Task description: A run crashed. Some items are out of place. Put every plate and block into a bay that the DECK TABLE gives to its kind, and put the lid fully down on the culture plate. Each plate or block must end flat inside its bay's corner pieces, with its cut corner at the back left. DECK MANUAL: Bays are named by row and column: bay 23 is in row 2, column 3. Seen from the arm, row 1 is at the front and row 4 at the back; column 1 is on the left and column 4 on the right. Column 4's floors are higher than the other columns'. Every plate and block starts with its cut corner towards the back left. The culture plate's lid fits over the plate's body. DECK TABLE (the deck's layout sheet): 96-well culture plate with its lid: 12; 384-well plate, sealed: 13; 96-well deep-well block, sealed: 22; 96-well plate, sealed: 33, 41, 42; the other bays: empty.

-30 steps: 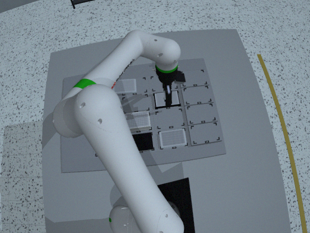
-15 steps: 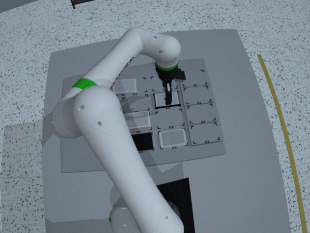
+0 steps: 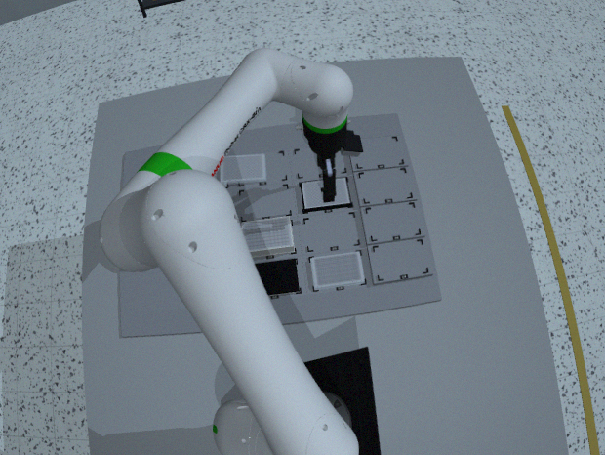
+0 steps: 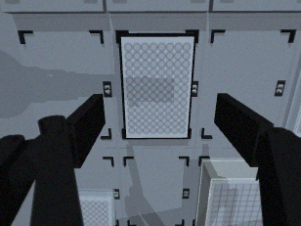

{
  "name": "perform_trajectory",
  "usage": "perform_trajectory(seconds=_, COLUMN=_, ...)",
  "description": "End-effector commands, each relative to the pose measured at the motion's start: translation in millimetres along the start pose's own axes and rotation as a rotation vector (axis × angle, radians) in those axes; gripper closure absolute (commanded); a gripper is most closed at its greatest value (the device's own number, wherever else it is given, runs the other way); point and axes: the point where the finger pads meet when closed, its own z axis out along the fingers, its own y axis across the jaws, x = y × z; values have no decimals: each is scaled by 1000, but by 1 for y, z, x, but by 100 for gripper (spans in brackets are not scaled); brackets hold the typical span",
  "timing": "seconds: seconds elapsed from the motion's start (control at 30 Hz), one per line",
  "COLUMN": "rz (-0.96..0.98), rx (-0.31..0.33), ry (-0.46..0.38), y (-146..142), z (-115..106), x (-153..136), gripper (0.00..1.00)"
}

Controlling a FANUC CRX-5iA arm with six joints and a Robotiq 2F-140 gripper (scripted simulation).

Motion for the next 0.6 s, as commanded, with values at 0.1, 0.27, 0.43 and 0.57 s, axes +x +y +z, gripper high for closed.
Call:
perform_trajectory(seconds=0.1, rz=0, rx=2, ry=1, y=-1, z=-2, x=0, gripper=30)
perform_trajectory(seconds=0.27, rz=0, rx=2, ry=1, y=-1, z=-2, x=0, gripper=30)
perform_trajectory(seconds=0.43, rz=31, rx=2, ry=1, y=-8, z=-2, x=-14, gripper=30)
perform_trajectory(seconds=0.57, rz=31, rx=2, ry=1, y=-13, z=-2, x=-25, gripper=30)
